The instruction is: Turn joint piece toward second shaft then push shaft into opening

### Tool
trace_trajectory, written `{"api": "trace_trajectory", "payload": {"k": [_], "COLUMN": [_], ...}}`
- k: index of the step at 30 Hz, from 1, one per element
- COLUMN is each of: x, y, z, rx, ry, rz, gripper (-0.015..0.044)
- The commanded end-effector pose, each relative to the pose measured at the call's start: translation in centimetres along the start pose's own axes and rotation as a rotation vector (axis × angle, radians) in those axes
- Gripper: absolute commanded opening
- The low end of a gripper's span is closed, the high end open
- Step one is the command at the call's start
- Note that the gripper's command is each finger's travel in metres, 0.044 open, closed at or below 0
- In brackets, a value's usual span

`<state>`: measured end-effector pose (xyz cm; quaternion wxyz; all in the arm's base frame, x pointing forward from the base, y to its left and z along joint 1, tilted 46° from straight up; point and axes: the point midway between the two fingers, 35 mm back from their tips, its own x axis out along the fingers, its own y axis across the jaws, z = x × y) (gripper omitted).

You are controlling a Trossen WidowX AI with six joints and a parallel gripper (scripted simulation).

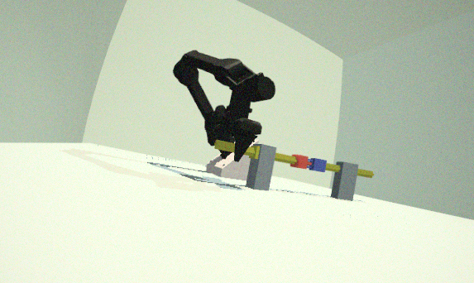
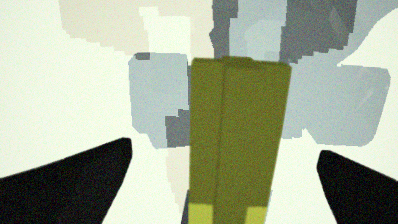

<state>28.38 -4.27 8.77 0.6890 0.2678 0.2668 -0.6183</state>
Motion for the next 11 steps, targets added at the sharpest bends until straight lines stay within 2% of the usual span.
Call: {"api": "trace_trajectory", "payload": {"k": [1, 5, 8, 11], "x": [0.0, -0.3, -2.7, -2.9], "y": [0.0, 0.0, 0.0, 0.0], "z": [0.0, 0.0, 0.1, 0.1], "rx": [0.0, 0.0, -0.001, -0.001], "ry": [0.0, 0.001, 0.001, 0.001], "rz": [0.001, 0.001, -0.001, -0.001], "gripper": [0.044, 0.044, 0.044, 0.044]}}
